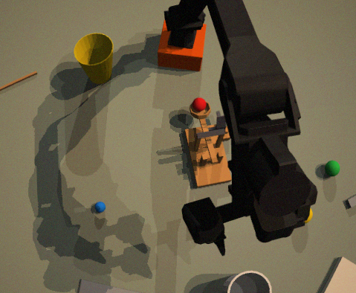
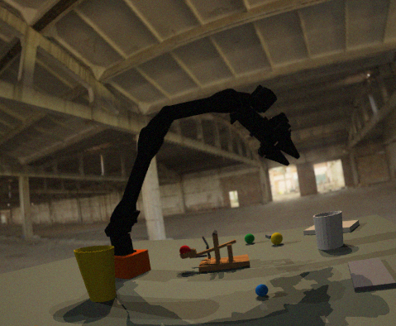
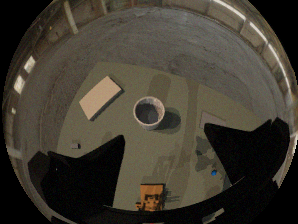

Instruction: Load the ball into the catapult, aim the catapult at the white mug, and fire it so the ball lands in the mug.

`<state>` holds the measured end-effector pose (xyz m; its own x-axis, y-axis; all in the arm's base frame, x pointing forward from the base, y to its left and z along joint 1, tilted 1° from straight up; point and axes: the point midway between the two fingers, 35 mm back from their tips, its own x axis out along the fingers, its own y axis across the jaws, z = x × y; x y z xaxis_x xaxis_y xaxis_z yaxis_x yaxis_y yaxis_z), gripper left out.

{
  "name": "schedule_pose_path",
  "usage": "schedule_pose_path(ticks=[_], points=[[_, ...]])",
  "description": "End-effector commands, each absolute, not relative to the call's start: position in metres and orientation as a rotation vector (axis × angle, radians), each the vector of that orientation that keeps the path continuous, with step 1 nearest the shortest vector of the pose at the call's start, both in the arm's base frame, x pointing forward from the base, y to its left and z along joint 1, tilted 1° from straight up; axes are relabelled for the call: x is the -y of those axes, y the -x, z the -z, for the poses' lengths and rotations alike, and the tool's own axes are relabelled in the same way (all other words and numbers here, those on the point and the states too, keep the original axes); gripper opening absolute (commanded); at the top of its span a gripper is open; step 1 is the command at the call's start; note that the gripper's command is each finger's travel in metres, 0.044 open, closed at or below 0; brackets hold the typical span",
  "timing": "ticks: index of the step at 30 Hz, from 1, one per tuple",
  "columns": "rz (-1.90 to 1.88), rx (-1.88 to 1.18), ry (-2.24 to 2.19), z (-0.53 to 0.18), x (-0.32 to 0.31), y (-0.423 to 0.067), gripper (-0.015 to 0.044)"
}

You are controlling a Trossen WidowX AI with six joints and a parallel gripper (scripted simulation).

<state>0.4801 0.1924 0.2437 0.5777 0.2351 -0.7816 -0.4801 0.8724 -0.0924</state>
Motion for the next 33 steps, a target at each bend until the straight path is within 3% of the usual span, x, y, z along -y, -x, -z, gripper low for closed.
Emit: schedule_pose_path(ticks=[1, 10, 27, 33], points=[[-0.432, -0.855, 0.313, -0.2437, -0.1927, -0.4805, 0.044], [-0.432, -0.855, 0.313, -0.2437, -0.1927, -0.4805, 0.044], [-0.432, -0.855, 0.313, -0.2437, -0.1927, -0.4805, 0.0], [-0.432, -0.855, 0.313, -0.2437, -0.1927, -0.4805, 0.0]])
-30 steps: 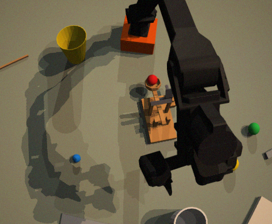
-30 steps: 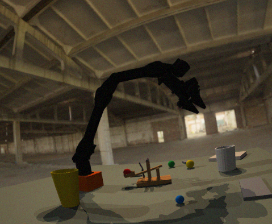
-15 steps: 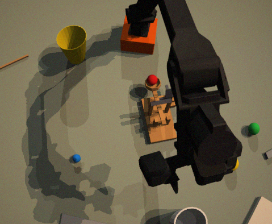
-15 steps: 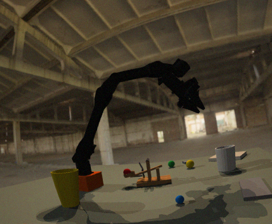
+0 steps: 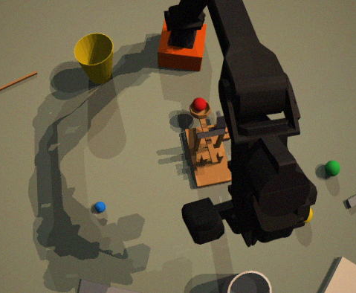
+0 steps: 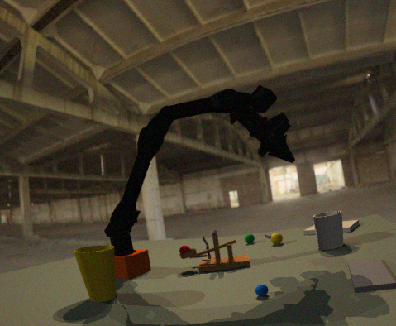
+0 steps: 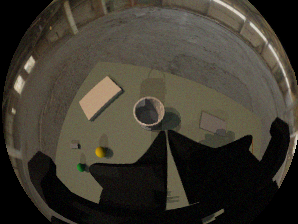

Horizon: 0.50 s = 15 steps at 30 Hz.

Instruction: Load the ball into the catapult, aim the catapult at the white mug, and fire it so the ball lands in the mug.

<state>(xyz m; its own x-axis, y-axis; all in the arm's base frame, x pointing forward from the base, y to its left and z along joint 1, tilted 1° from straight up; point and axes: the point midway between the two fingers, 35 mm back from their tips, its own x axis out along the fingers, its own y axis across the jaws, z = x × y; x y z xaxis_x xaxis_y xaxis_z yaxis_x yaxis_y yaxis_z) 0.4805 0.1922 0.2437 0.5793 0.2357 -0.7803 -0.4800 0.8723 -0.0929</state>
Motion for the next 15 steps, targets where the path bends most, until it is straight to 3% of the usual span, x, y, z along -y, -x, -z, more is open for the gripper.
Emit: schedule_pose_path(ticks=[1, 6, 15], points=[[-0.432, -0.855, 0.313, -0.244, -0.193, -0.48, 0.0], [-0.436, -0.866, 0.328, -0.24, -0.195, -0.477, 0.0], [-0.497, -1.009, 0.531, -0.197, -0.216, -0.428, 0.0]])
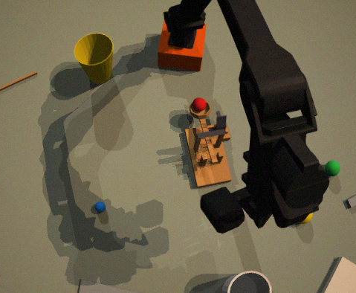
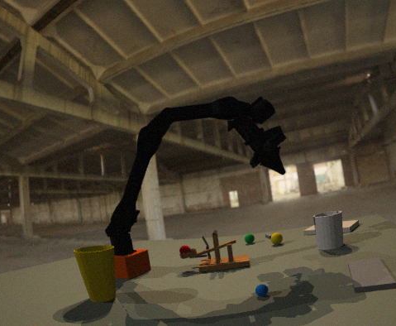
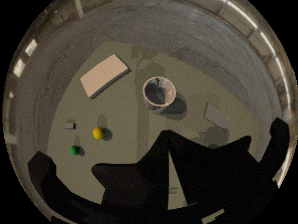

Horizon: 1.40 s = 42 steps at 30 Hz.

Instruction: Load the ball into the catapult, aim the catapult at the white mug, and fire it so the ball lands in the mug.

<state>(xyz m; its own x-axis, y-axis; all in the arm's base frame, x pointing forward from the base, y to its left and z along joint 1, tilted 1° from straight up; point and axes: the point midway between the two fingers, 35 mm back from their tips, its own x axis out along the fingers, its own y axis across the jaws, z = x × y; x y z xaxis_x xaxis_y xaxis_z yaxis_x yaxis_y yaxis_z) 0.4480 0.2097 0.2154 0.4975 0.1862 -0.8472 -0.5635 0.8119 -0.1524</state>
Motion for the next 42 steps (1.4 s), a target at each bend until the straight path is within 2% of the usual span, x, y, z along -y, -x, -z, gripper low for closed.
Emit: schedule_pose_path(ticks=[1, 20, 42], points=[[-0.504, -1.024, 0.555, -0.192, -0.217, -0.422, 0.0], [-0.642, -1.252, 1.034, -0.129, -0.222, -0.312, 0.0], [-0.812, -1.403, 1.758, -0.092, -0.176, -0.201, 0.0]])
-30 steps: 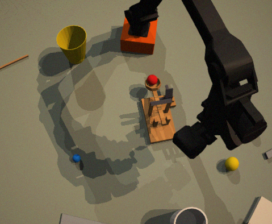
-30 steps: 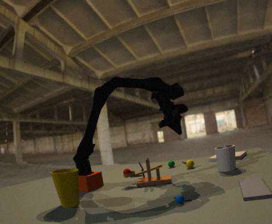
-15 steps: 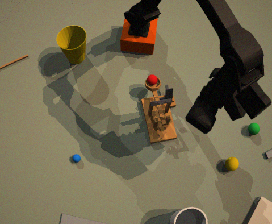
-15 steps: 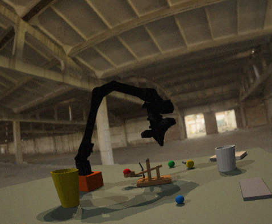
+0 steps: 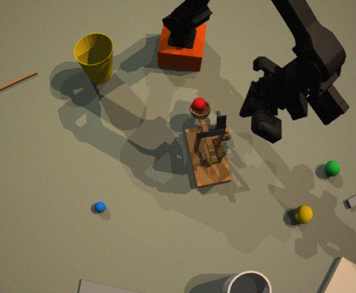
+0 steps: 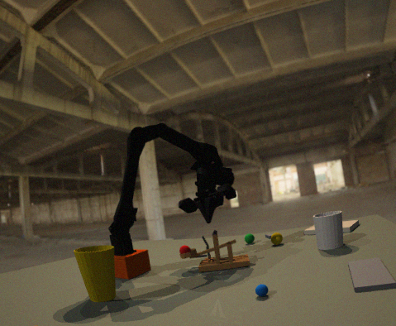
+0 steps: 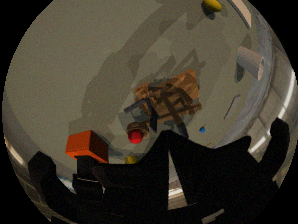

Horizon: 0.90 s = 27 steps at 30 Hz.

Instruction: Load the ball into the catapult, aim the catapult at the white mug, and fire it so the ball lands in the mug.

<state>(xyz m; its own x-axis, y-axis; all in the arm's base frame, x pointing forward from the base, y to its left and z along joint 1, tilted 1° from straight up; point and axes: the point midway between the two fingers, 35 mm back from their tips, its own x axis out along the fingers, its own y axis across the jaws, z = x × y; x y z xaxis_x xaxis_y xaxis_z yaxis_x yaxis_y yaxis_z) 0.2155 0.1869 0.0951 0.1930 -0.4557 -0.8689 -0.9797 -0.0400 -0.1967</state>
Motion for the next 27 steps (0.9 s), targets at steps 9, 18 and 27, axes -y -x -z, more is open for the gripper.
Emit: schedule_pose_path(ticks=[9, 18, 27], points=[[-0.869, -1.417, 2.085, -0.09, -0.151, -0.169, 0.0], [-0.877, -1.417, 2.14, -0.09, -0.147, -0.165, 0.0], [-0.877, -1.417, 2.14, -0.078, -0.149, -0.165, 0.0]])
